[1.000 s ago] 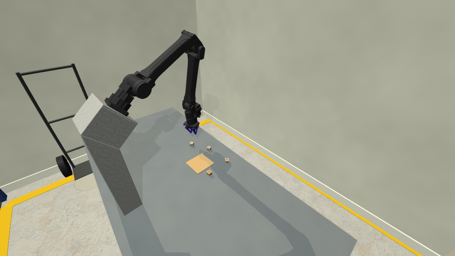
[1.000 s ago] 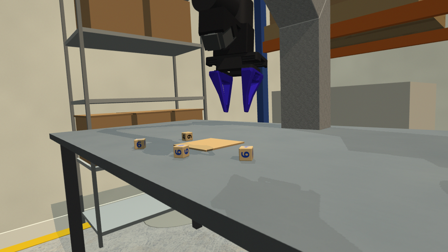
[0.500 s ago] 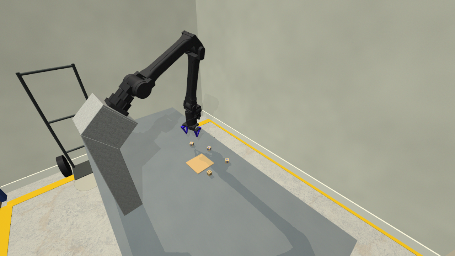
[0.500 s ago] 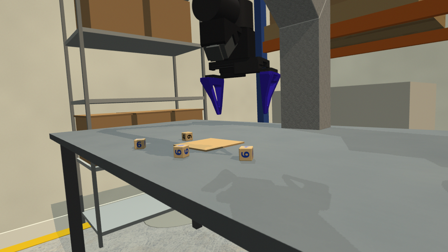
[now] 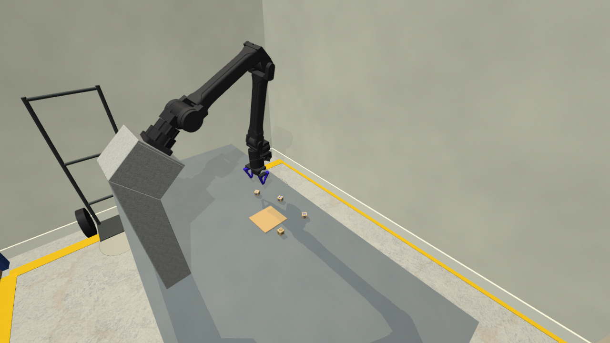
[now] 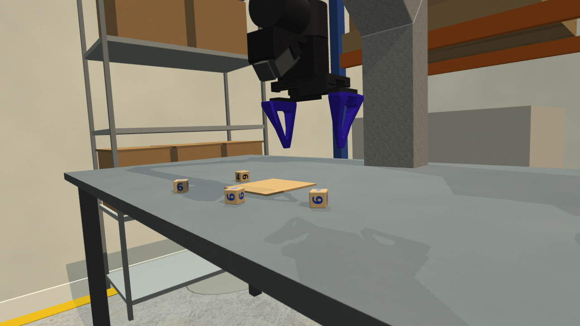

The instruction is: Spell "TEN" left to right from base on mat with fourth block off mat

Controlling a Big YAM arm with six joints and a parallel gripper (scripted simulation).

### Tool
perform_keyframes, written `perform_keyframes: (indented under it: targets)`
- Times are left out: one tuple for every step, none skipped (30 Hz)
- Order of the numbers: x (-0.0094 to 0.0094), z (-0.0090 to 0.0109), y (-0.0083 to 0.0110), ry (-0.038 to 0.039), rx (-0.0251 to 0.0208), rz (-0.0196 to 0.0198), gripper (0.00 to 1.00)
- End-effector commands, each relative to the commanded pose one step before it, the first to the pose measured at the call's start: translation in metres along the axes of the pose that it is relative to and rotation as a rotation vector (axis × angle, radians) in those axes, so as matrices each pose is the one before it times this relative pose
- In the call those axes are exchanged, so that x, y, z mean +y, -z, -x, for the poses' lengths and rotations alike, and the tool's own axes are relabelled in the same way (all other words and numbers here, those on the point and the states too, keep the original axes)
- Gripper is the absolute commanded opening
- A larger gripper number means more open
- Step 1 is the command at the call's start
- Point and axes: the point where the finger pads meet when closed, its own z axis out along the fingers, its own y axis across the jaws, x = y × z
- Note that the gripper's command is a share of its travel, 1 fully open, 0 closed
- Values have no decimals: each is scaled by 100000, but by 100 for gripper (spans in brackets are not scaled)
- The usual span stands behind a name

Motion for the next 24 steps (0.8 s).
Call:
perform_keyframes:
  targets:
    - [747,-480,-333,-27951,24,550,100]
    - [-36,-115,-35,-4714,13,-87,100]
    - [-54,-148,-36,-4773,77,-109,100]
    - [-72,-168,-37,-4779,87,-124,100]
    - [0,0,0,0,0,0,100]
    - [0,0,0,0,0,0,100]
    - [-68,-144,-40,-12014,832,-541,100]
    - [87,103,-39,-4439,-453,301,100]
    - [60,60,-37,-4795,-304,247,100]
    - [19,6,-34,-4754,-173,164,100]
    - [-56,-73,-31,-4756,-10,-17,100]
    - [-100,-108,-28,-4763,53,-110,100]
    - [-125,-119,-25,-4772,77,-159,100]
    - [-68,-50,21,-4781,55,-129,100]
    - [-46,-37,-7,-4782,68,-149,100]
    - [27,-4,-68,-4775,47,-63,100]
    - [104,52,-22,-4771,29,22,100]
    - [86,46,11,-4773,23,51,100]
    - [217,140,163,-4770,-27,225,100]
    - [62,36,44,-4760,31,39,100]
    - [-9,-5,-8,-4763,70,-77,100]
    - [0,0,0,0,0,0,100]
    - [0,0,0,0,0,0,100]
    - [-4,-1,-3,-9465,201,-254,100]
